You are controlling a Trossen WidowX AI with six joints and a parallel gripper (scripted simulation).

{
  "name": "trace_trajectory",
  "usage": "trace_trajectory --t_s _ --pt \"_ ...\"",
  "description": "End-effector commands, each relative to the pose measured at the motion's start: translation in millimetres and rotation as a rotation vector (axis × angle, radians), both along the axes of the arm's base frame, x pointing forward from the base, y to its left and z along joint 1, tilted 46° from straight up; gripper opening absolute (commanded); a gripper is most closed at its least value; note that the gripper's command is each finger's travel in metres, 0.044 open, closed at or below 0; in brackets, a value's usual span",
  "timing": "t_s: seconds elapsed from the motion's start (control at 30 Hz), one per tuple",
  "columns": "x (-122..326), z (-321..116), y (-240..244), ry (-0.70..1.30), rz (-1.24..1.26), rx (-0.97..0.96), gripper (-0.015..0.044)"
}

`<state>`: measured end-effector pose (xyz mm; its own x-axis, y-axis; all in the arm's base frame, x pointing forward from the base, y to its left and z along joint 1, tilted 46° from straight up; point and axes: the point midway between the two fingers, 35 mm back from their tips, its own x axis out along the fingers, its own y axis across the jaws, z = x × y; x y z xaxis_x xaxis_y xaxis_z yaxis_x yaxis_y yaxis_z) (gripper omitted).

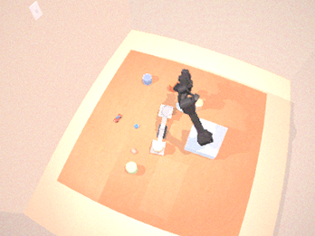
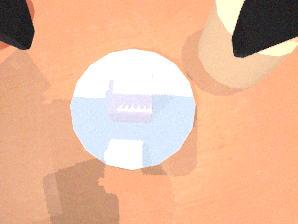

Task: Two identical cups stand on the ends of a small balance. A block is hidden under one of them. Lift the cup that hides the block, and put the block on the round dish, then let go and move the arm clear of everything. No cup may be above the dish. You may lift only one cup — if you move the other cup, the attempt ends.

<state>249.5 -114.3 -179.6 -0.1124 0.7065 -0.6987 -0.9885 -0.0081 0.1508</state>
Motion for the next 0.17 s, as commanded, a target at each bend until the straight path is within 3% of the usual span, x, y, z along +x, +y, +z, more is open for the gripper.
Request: trace_trajectory --t_s 0.0,0.13 --pt "2.4 8.3 -8.4 -0.008 0.008 -0.008 0.044" --pt "2.4 8.3 -8.4 -0.008 0.008 -0.008 0.044"
